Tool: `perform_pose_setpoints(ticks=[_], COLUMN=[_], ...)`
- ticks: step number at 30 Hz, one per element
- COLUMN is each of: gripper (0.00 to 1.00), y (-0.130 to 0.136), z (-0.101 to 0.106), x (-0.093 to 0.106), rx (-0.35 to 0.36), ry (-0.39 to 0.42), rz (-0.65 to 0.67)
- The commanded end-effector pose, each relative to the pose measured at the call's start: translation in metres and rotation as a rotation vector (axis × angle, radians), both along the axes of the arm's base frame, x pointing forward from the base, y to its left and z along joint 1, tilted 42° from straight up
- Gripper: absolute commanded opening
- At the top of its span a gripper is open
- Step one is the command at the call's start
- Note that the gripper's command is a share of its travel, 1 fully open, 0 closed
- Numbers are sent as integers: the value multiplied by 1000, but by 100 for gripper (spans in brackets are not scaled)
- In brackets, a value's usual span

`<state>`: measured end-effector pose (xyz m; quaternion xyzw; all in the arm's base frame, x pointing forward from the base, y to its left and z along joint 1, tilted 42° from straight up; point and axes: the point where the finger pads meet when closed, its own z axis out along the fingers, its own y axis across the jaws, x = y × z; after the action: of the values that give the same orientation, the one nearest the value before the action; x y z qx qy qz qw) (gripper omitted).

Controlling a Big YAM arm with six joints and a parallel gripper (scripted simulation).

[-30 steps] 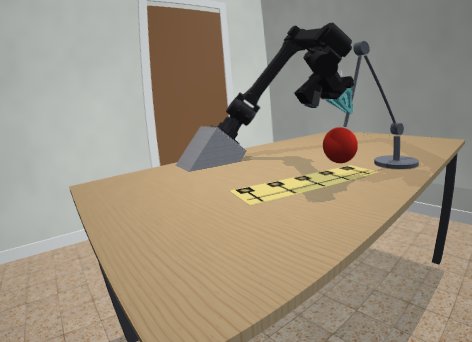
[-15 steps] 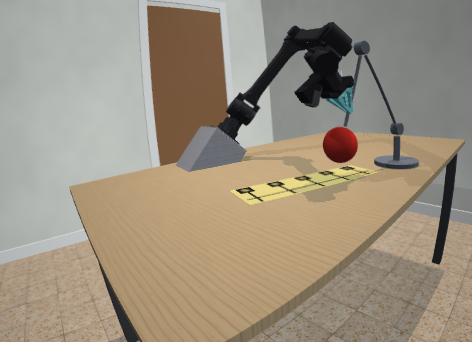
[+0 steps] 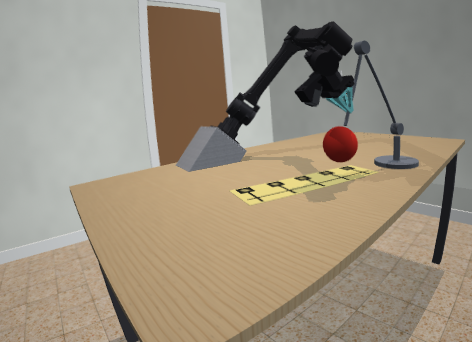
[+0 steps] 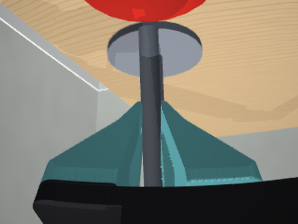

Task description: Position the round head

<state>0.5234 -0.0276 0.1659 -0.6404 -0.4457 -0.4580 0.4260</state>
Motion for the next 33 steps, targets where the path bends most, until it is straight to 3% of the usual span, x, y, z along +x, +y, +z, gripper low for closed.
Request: perform_pose_setpoints(ticks=[1,3,4,18,33], gripper=[0,0,100,100,100], y=[-9,-9,-9,-3,-2], z=[64,64,60,5,13], x=[24,24,22,1,1], rx=[16,16,15,-3,-1], ry=[-51,-51,-48,-10,-7], rz=[16,16,15,-6,-10])
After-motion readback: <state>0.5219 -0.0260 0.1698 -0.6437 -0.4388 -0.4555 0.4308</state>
